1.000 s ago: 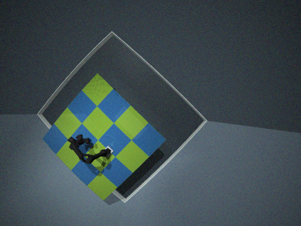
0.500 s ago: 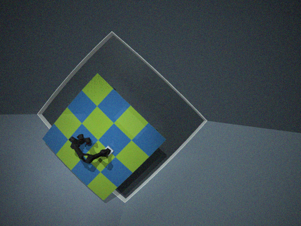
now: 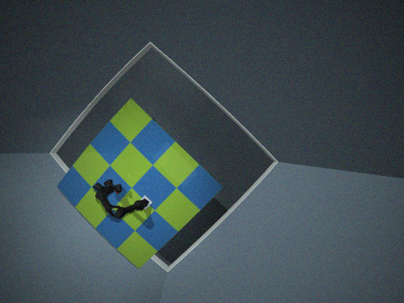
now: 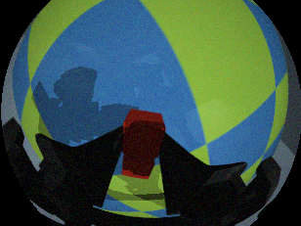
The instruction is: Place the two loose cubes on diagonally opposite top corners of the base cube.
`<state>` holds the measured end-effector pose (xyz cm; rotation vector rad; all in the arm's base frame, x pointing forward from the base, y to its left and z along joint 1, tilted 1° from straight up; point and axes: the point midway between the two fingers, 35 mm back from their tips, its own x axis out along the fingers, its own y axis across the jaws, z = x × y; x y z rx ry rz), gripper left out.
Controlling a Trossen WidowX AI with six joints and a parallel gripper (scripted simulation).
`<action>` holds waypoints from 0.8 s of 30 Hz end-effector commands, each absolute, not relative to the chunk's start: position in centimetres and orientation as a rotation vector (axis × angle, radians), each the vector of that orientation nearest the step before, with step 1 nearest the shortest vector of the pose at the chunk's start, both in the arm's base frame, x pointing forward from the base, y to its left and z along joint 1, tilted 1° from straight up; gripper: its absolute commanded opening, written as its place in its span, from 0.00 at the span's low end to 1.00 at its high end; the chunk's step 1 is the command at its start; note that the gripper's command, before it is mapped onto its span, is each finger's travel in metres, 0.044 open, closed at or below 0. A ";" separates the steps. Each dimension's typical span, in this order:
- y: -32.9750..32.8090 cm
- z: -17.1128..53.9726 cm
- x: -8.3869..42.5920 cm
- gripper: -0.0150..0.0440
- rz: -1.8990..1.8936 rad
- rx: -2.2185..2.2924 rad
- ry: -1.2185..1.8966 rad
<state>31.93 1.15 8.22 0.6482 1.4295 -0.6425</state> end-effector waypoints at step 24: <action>1.1 8.0 31.9 0.60 -0.648 0.647 1.430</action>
